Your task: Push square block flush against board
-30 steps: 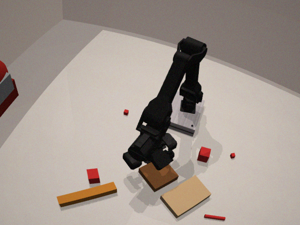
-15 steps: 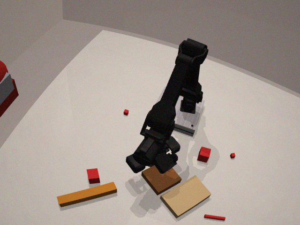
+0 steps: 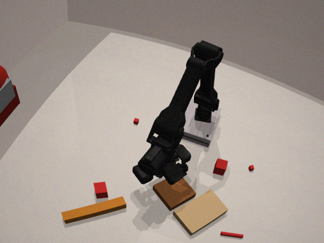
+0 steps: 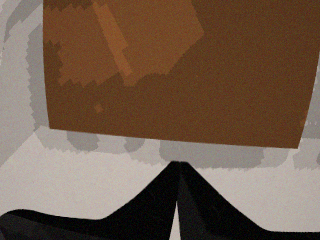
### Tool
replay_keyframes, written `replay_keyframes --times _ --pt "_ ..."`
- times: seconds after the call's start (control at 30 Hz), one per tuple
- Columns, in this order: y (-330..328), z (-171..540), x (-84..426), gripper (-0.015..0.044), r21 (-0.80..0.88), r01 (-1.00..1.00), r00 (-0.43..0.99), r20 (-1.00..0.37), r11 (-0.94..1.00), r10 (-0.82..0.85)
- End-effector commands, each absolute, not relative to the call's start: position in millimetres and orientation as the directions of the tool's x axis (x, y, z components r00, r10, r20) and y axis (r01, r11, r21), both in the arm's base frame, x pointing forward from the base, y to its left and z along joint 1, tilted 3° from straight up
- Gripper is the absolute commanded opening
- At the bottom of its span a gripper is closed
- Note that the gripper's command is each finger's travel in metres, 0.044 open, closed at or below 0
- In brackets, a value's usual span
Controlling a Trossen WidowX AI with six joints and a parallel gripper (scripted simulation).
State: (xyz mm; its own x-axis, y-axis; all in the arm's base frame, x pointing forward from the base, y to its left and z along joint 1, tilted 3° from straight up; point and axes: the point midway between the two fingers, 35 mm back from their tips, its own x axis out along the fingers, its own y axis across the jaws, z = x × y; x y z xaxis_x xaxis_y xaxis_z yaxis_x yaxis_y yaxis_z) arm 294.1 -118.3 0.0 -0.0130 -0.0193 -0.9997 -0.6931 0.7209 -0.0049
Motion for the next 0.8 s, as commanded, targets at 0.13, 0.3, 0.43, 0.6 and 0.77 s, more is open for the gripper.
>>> replay_keyframes --times 0.13,0.3,0.43,0.6,0.77 --pt "-126 0 284 0.0000 -0.002 -0.694 -0.014 -1.000 0.720 -0.016" --pt "-132 0 278 0.0000 -0.002 -0.694 -0.014 -1.000 0.720 -0.016" --pt "-136 0 273 0.0000 -0.002 -0.694 -0.015 -1.000 0.720 -0.017" --pt "-137 27 277 0.0000 -0.002 -0.693 -0.015 -1.000 0.721 -0.017" --pt "-136 55 277 0.0000 -0.002 -0.694 -0.014 -1.000 0.720 -0.017"
